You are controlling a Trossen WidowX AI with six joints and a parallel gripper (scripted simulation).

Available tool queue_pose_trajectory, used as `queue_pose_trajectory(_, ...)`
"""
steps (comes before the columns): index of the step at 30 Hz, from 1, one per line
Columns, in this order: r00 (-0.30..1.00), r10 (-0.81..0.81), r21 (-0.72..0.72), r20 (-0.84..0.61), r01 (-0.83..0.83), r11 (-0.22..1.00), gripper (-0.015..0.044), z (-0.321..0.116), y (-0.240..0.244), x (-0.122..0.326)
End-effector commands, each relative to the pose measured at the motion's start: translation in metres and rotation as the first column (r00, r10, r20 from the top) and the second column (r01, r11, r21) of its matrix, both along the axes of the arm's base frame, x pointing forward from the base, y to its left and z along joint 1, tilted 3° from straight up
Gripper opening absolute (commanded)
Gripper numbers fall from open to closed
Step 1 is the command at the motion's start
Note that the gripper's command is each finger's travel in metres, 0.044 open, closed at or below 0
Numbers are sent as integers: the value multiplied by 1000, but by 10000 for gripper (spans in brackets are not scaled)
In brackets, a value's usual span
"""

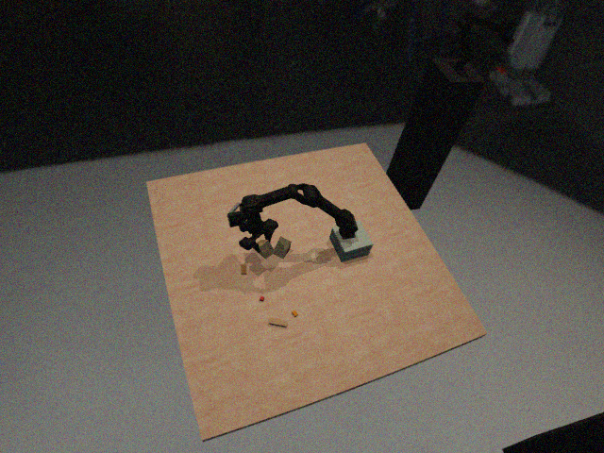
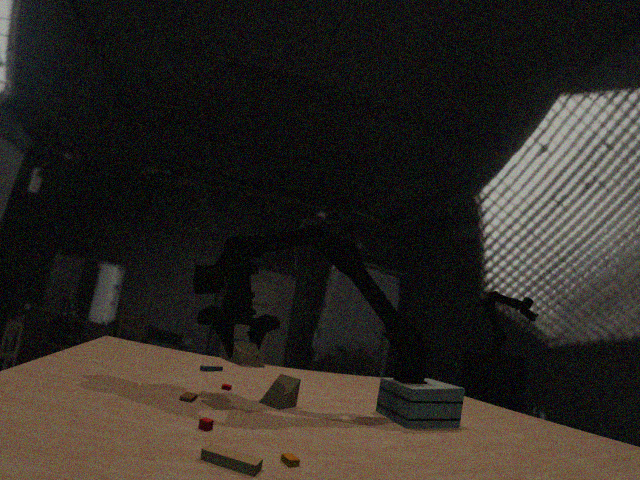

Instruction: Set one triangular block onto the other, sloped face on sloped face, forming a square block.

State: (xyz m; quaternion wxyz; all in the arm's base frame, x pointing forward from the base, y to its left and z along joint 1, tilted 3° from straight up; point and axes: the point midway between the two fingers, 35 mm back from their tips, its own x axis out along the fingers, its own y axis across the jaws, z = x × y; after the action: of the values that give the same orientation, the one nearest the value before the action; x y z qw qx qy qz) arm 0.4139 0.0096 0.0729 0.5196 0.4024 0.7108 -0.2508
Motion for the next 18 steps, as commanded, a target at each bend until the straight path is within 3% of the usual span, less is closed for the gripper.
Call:
queue_pose_trajectory(1,1000,0,-1,9,0,1000,0,13,0,-1)
queue_pose_trajectory(8,1000,-17,-11,-4,17,1000,0,8,0,-1)
queue_pose_trajectory(18,958,-275,-189,-81,256,948,0,5,5,-3)
